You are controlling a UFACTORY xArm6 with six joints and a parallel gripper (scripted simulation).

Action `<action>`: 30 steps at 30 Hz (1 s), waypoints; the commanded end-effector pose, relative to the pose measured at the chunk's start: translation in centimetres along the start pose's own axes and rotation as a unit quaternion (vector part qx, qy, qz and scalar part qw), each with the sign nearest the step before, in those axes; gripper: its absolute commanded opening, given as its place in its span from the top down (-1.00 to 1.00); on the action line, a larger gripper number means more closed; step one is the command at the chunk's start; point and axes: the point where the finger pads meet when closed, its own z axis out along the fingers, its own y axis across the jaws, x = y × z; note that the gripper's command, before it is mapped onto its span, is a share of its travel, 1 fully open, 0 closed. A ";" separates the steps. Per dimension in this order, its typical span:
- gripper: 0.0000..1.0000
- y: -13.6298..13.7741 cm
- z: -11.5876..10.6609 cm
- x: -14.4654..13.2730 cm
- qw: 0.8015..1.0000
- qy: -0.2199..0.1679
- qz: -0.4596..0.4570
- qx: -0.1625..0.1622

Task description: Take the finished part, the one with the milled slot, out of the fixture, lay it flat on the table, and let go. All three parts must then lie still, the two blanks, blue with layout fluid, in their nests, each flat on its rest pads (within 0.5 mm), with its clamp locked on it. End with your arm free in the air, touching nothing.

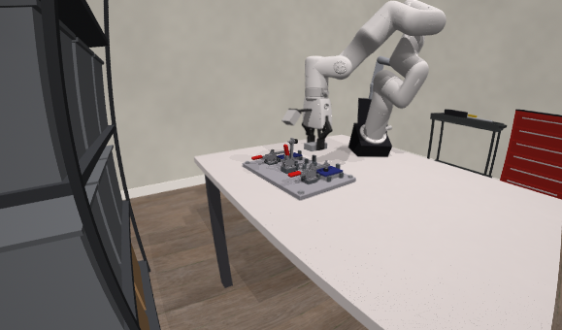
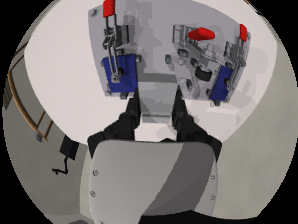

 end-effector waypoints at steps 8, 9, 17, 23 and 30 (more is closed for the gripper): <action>1.00 -4.6 -0.1 0.1 1.000 0.001 0.000 -0.002; 1.00 -5.0 -0.1 0.1 1.000 0.001 0.000 -0.002; 1.00 -8.6 -0.1 0.1 1.000 0.001 0.000 -0.002; 1.00 -11.2 -0.1 0.1 1.000 0.001 0.000 -0.002; 1.00 -13.1 -0.1 0.1 1.000 0.001 0.000 -0.002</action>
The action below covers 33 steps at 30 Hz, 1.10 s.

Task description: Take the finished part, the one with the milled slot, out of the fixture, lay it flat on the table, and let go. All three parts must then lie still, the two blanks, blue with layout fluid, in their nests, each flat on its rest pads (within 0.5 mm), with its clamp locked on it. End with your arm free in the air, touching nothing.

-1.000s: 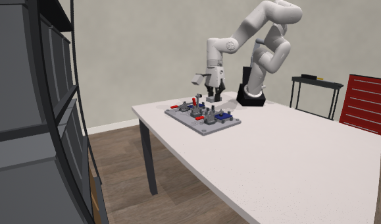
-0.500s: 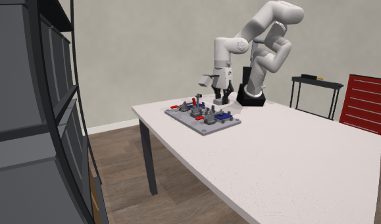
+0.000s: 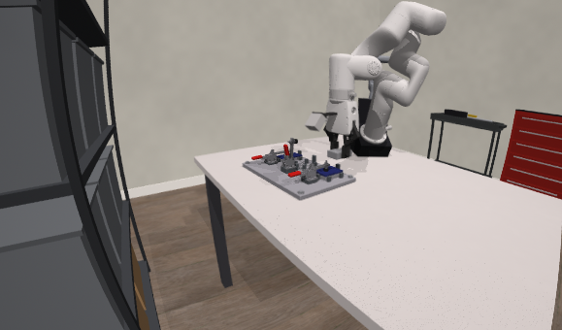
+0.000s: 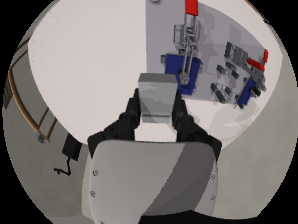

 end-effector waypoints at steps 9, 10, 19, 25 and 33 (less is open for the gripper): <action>1.00 -4.8 0.0 0.2 1.000 0.001 0.001 -0.004; 1.00 -5.1 0.0 0.2 1.000 0.001 0.001 -0.004; 1.00 -6.4 0.0 0.2 1.000 0.001 0.001 -0.004; 1.00 -7.0 0.0 0.2 1.000 0.001 0.001 -0.004; 1.00 -7.1 0.0 0.2 1.000 0.001 0.001 -0.004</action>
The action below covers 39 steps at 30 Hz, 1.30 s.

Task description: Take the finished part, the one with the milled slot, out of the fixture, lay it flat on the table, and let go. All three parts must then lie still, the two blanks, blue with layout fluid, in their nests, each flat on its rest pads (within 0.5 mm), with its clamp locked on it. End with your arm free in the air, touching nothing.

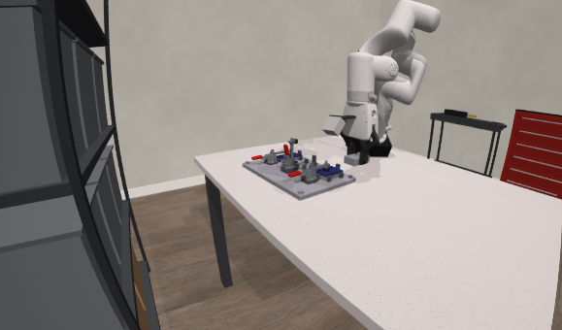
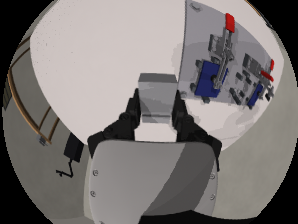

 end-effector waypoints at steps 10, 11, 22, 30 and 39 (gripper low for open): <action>1.00 -0.2 -0.1 0.1 1.000 0.002 0.000 0.000; 1.00 -0.2 -0.1 0.1 1.000 0.002 0.000 0.000; 1.00 -0.2 -0.1 0.1 1.000 0.002 0.000 0.000; 1.00 -0.2 -0.1 0.1 1.000 0.002 0.000 0.000; 1.00 -0.2 0.5 0.1 1.000 0.002 0.000 0.000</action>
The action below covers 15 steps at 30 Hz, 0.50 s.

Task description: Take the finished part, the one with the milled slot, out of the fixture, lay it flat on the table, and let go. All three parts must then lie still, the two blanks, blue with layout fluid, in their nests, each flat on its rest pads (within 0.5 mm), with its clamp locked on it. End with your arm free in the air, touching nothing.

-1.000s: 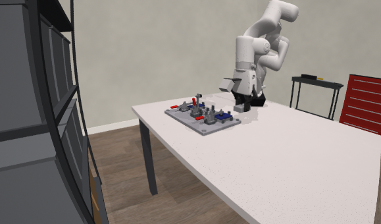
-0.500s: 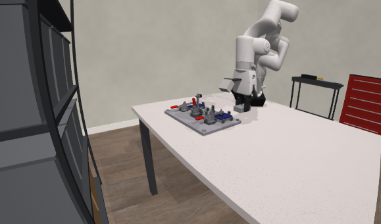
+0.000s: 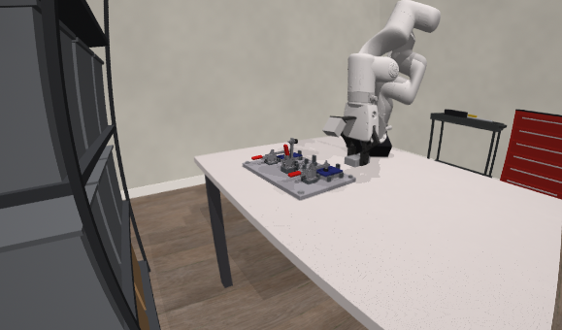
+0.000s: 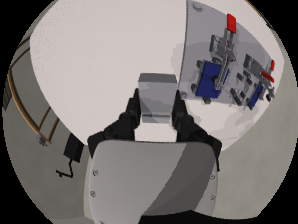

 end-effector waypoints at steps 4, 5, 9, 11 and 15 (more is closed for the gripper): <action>1.00 -0.1 0.9 0.1 1.000 0.002 0.000 0.001; 1.00 -0.1 1.1 0.1 1.000 0.002 0.000 0.001; 1.00 -0.1 1.5 0.1 1.000 0.002 0.000 0.001; 1.00 -0.1 2.0 0.1 1.000 0.002 0.000 0.001; 1.00 -0.1 3.0 0.1 1.000 0.002 0.000 0.001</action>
